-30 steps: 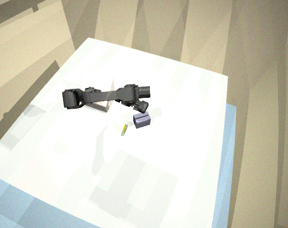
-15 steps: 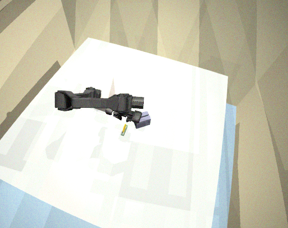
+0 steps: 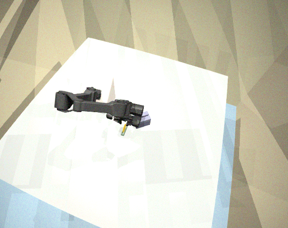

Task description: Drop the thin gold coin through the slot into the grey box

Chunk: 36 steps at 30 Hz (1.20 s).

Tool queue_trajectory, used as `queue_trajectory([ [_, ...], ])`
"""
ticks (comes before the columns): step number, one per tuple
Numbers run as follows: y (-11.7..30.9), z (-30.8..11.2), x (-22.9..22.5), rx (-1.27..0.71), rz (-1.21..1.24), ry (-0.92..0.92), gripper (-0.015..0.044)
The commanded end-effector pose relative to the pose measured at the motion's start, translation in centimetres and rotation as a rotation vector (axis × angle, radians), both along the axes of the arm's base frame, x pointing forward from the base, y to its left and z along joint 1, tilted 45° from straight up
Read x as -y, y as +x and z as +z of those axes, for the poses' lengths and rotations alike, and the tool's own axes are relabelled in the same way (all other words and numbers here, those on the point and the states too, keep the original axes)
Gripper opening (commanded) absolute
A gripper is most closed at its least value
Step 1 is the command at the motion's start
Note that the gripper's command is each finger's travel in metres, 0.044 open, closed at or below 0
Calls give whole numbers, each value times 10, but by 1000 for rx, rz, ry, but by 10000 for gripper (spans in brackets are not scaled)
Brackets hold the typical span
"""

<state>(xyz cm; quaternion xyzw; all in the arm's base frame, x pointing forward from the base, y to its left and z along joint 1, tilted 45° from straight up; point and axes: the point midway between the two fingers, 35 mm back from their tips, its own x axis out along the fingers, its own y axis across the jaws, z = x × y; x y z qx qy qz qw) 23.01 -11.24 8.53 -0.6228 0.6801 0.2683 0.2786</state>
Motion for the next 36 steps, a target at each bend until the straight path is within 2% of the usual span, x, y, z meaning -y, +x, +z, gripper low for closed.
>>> queue_trajectory([
  [1, -1, -5, 5, -6, 3, -5, 161],
  [36, -5, -43, 44, -6, 3, -8, 161],
])
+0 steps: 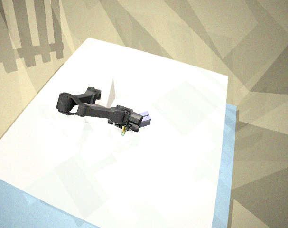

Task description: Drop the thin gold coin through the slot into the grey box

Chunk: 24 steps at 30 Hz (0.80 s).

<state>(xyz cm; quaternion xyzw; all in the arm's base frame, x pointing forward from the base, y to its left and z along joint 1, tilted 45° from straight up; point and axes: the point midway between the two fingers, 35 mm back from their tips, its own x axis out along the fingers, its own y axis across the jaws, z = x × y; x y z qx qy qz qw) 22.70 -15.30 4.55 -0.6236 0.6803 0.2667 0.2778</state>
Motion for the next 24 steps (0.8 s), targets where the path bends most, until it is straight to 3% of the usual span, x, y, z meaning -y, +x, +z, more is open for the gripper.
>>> queue_trajectory([
  [1, -2, -3, 4, -8, 3, -5, 161],
  [7, -2, -3, 4, -8, 3, -5, 3],
  [24, 10, 0, -2, 31, 27, -7, 0],
])
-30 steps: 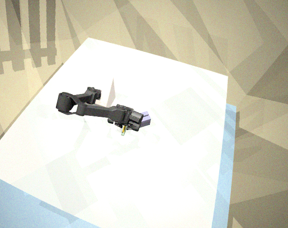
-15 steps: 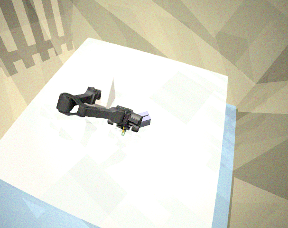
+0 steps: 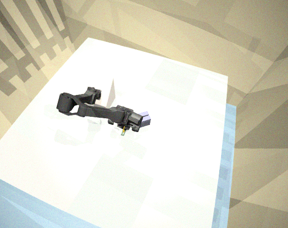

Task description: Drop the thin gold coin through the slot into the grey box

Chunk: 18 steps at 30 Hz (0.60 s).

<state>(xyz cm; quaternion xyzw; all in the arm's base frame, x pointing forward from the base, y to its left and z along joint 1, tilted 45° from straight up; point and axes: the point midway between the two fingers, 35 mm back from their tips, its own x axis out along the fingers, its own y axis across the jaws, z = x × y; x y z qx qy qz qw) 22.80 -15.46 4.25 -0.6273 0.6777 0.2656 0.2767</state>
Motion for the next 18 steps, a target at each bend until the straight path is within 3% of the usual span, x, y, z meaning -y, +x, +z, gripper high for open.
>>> queue_trajectory([
  [1, 11, 4, -5, 34, 23, -3, 0],
  [18, 15, 25, -30, 26, 17, 11, 0],
])
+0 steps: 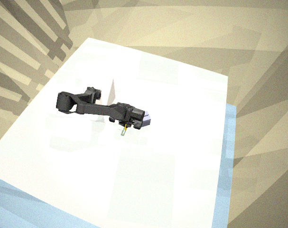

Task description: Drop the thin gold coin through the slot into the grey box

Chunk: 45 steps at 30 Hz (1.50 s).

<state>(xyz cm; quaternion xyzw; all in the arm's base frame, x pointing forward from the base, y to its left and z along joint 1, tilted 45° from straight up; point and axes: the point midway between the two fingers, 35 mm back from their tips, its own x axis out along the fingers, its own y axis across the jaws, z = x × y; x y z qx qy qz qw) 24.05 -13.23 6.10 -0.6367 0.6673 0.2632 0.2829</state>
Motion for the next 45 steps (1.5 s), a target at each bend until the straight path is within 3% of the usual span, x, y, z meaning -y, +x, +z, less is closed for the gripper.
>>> queue_trajectory([
  [1, 2, 8, -9, 2, -5, 7, 0],
  [25, -8, 48, -43, -30, -31, -3, 0],
  [45, -10, 43, -49, 416, -481, -34, 0],
])
